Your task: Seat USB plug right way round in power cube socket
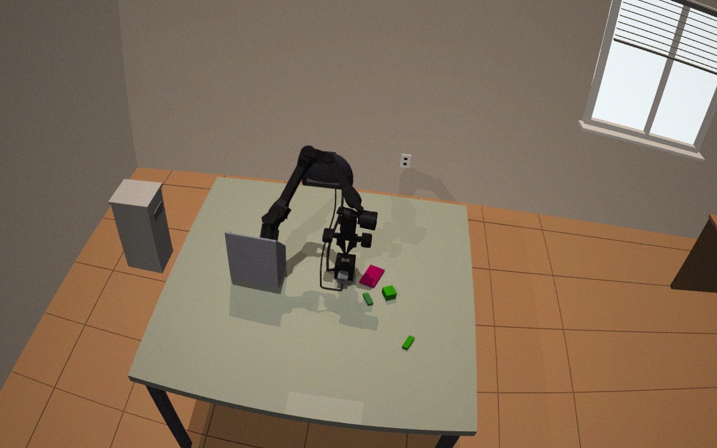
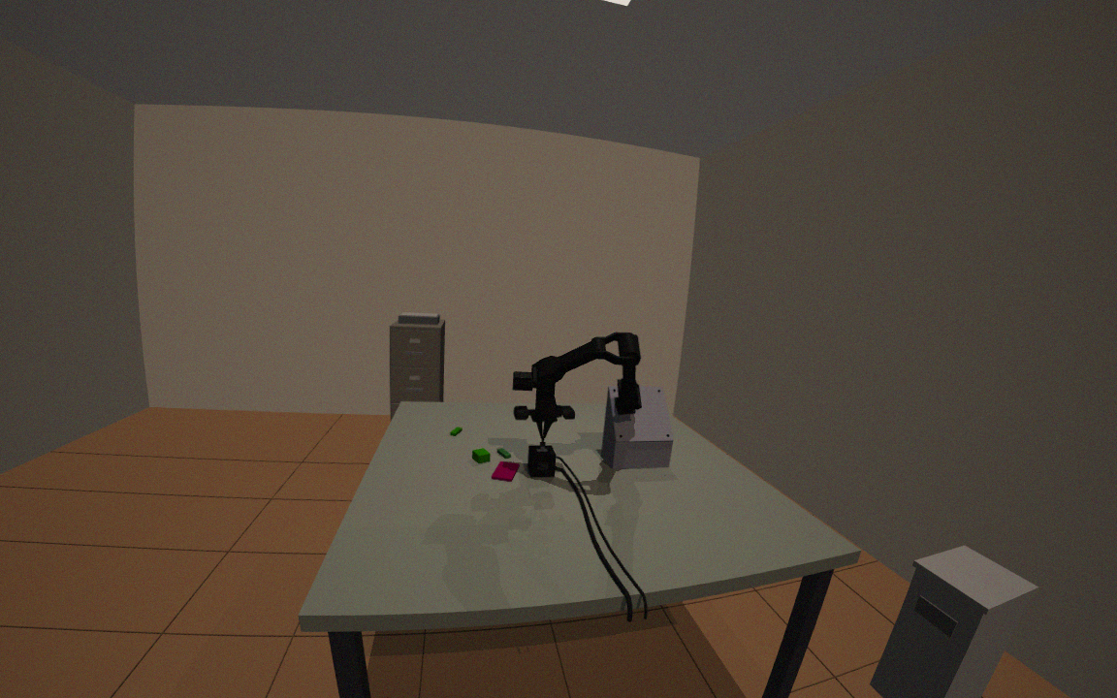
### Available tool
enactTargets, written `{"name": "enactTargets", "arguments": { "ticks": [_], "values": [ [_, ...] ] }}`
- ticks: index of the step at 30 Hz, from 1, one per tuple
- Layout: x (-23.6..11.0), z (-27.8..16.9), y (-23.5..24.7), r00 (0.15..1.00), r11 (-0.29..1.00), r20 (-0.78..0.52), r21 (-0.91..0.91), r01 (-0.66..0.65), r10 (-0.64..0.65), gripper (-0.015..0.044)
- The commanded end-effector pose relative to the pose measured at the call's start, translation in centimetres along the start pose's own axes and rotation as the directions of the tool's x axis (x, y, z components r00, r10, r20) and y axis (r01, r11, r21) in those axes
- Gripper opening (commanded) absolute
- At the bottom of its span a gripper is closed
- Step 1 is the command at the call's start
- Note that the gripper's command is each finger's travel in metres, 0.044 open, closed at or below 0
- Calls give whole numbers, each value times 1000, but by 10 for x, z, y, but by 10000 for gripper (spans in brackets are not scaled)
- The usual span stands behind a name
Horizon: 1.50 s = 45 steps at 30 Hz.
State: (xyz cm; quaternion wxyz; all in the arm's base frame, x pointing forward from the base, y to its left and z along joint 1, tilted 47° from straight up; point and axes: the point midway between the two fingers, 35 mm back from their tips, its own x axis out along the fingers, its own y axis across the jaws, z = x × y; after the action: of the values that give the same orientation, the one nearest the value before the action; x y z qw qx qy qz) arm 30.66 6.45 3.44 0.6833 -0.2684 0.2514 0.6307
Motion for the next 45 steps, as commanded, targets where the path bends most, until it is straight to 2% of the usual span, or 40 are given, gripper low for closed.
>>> {"name": "enactTargets", "arguments": {
  "ticks": [1,30,45],
  "values": [
    [-5,0,-2,1000,1000,-2,-4,8,-8,0],
    [-20,0,-1,1000,1000,-2,2,6,-6,0],
    [-18,0,0,1000,938,1,347,1,-2,0]
  ]
}}
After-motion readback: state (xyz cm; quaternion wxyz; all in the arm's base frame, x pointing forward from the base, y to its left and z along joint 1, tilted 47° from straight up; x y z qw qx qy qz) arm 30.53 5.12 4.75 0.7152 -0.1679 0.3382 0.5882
